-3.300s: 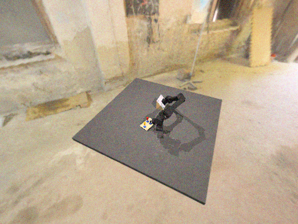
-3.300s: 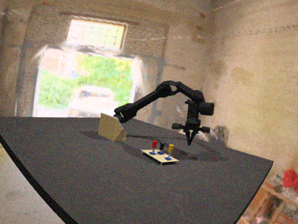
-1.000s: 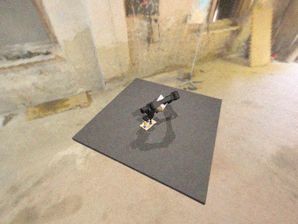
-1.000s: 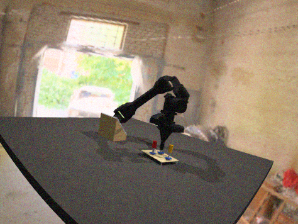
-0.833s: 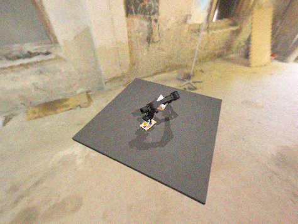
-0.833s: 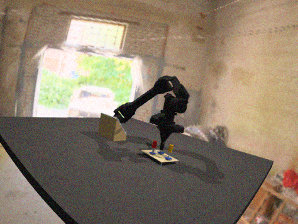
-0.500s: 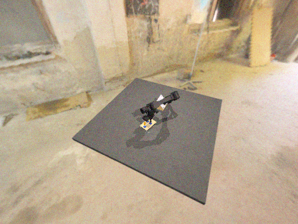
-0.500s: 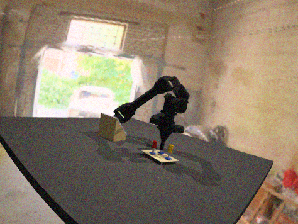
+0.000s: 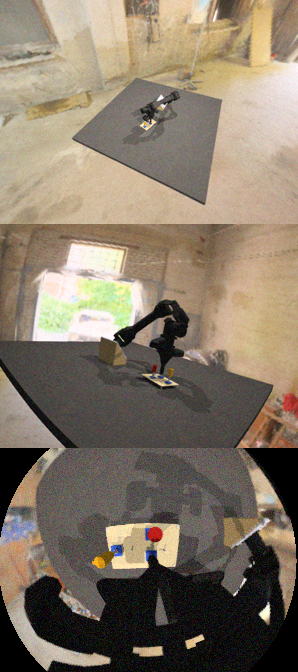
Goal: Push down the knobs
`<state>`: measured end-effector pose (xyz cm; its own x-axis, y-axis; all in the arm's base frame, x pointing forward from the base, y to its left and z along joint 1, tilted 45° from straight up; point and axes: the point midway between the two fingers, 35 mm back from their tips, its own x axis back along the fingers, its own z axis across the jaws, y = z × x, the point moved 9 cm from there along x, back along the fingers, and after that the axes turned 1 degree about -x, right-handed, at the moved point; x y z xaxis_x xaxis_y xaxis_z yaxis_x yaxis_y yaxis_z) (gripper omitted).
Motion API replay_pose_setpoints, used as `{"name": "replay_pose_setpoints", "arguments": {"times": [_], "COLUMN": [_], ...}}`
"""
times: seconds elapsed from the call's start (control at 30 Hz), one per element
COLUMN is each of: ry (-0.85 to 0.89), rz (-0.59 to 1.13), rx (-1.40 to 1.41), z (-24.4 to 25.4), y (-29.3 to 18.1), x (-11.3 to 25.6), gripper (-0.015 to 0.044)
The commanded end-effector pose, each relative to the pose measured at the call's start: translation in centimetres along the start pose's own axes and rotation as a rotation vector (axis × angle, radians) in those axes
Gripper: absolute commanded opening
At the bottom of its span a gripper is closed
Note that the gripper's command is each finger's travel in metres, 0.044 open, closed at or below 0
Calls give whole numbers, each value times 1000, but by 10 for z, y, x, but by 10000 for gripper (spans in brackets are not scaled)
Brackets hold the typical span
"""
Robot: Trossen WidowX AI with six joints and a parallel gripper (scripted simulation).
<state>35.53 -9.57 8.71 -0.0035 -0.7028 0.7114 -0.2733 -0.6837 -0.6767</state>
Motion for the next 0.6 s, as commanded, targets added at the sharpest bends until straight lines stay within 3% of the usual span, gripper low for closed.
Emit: {"name": "replay_pose_setpoints", "arguments": {"times": [0.0,0.57], "ry": [1,1], "rz": [4,4], "rx": [-1,-1], "z": [0,0], "y": [-1,-1], "x": [-1,-5], "gripper": [0,0]}}
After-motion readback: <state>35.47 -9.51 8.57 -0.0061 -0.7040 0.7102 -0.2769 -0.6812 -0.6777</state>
